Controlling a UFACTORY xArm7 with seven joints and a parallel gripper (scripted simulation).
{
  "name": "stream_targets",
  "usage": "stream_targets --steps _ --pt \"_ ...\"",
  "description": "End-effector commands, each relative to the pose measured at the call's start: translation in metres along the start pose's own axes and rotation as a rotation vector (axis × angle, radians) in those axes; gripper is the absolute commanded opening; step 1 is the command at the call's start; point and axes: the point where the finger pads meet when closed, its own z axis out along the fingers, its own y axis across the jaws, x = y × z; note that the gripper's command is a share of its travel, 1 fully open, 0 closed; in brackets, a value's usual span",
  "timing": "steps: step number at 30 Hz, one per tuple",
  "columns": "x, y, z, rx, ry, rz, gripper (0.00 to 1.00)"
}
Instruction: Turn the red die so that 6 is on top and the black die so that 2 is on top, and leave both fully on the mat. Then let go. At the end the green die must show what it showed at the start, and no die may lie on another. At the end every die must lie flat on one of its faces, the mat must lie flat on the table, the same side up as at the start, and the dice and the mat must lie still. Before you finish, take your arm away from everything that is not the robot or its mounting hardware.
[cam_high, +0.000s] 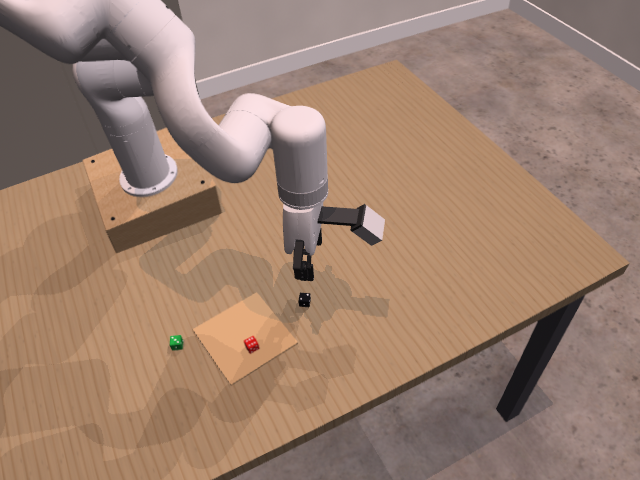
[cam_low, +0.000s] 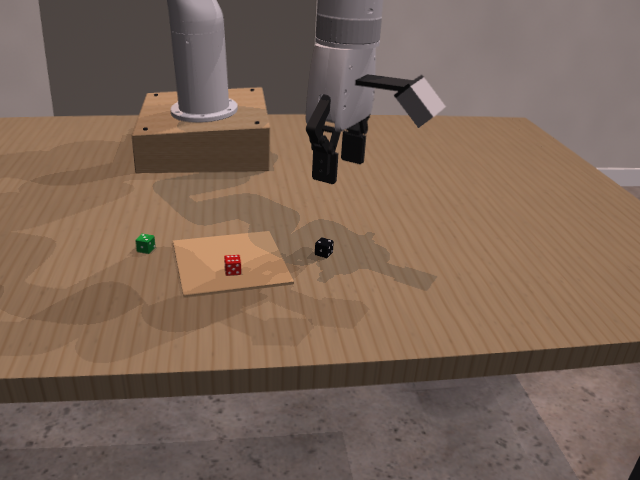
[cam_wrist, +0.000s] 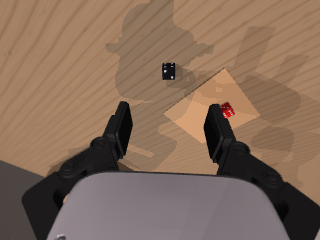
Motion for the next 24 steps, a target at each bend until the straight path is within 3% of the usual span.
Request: stream_targets --steps 1,9,24 --pt "0.002 0.001 -0.001 -0.002 0.0 0.0 1.0" --pt "0.001 0.001 0.0 -0.002 -0.002 -0.032 1.0" --pt "-0.006 0.001 0.017 0.004 -0.015 -0.506 1.0"
